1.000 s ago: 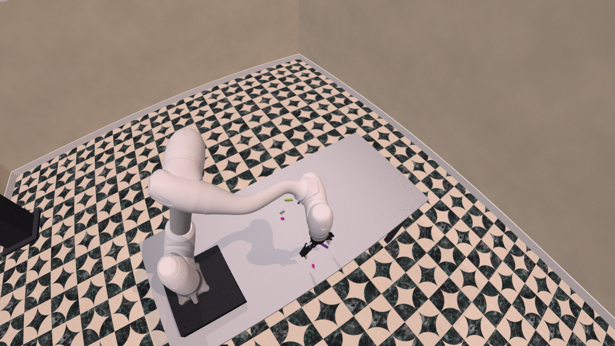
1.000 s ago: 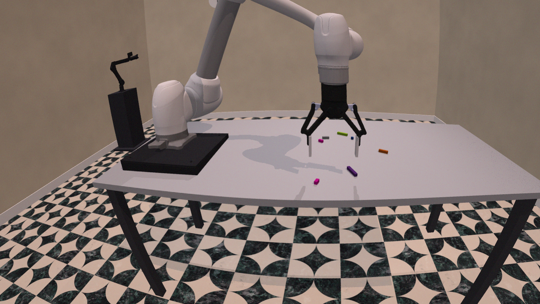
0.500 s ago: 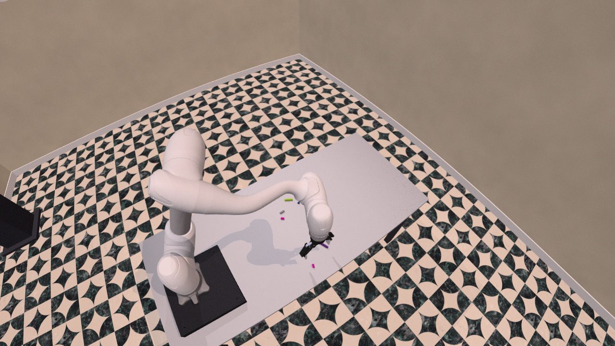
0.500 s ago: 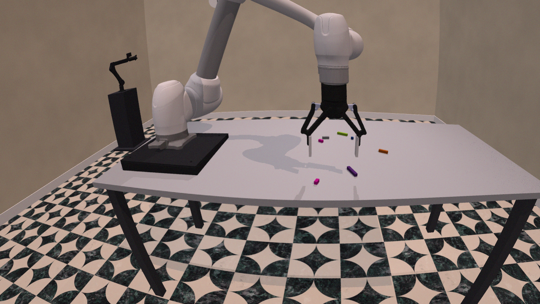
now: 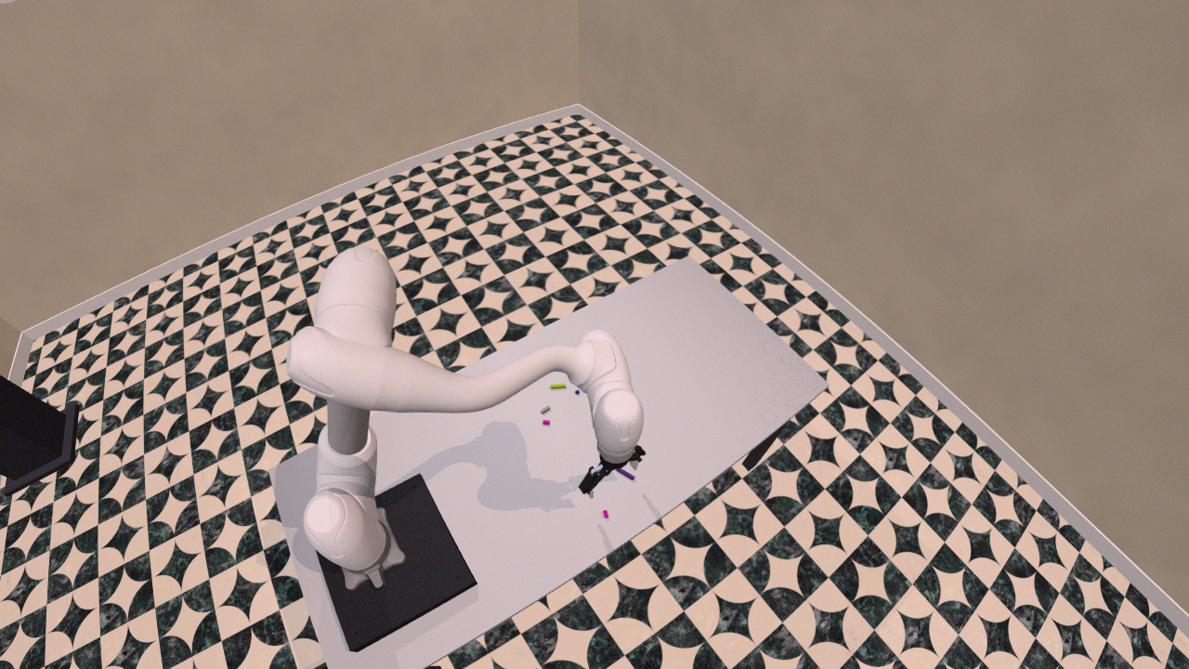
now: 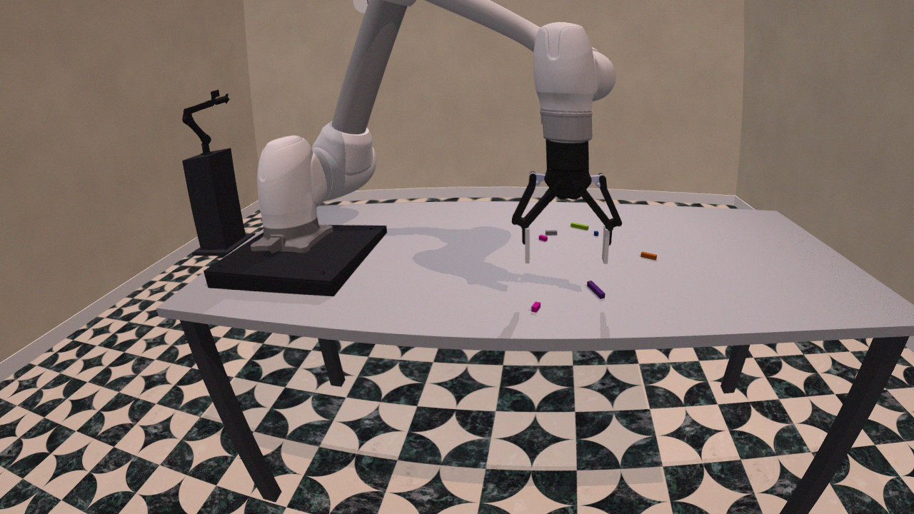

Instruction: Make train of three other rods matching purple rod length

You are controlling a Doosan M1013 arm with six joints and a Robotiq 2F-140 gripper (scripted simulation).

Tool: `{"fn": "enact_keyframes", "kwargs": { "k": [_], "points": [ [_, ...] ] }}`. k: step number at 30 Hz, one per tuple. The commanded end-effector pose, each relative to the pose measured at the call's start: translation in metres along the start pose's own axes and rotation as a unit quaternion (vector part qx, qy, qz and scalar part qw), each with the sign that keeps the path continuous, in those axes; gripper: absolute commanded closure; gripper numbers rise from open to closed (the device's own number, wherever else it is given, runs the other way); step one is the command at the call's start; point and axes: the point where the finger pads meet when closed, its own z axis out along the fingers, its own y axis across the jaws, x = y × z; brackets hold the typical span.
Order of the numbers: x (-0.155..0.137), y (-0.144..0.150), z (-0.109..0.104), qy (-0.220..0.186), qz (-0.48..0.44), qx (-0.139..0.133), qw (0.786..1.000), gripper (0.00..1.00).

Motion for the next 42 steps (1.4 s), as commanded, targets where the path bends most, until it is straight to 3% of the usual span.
{"fn": "enact_keyframes", "kwargs": {
  "k": [1,8,10,11,25,27,29,33,34,42],
  "points": [
    [-0.036,-0.021,-0.003,0.0,-0.01,0.0,1.0,0.0],
    [-0.102,-0.051,-0.007,0.0,-0.028,0.0,1.0,0.0],
    [-0.102,-0.051,-0.007,0.0,-0.028,0.0,1.0,0.0],
    [-0.13,-0.061,-0.009,0.0,-0.035,0.0,0.999,0.0],
    [-0.272,-0.095,-0.019,0.0,-0.069,0.0,0.998,0.0],
    [-0.272,-0.095,-0.019,0.0,-0.069,0.0,0.998,0.0],
    [-0.309,-0.099,-0.021,0.0,-0.078,0.0,0.997,0.0],
    [-0.326,-0.101,-0.022,0.0,-0.082,0.0,0.997,0.0],
    [-0.326,-0.101,-0.022,0.0,-0.082,0.0,0.997,0.77],
    [-0.326,-0.101,-0.022,0.0,-0.082,0.0,0.997,0.77]
  ]
}}
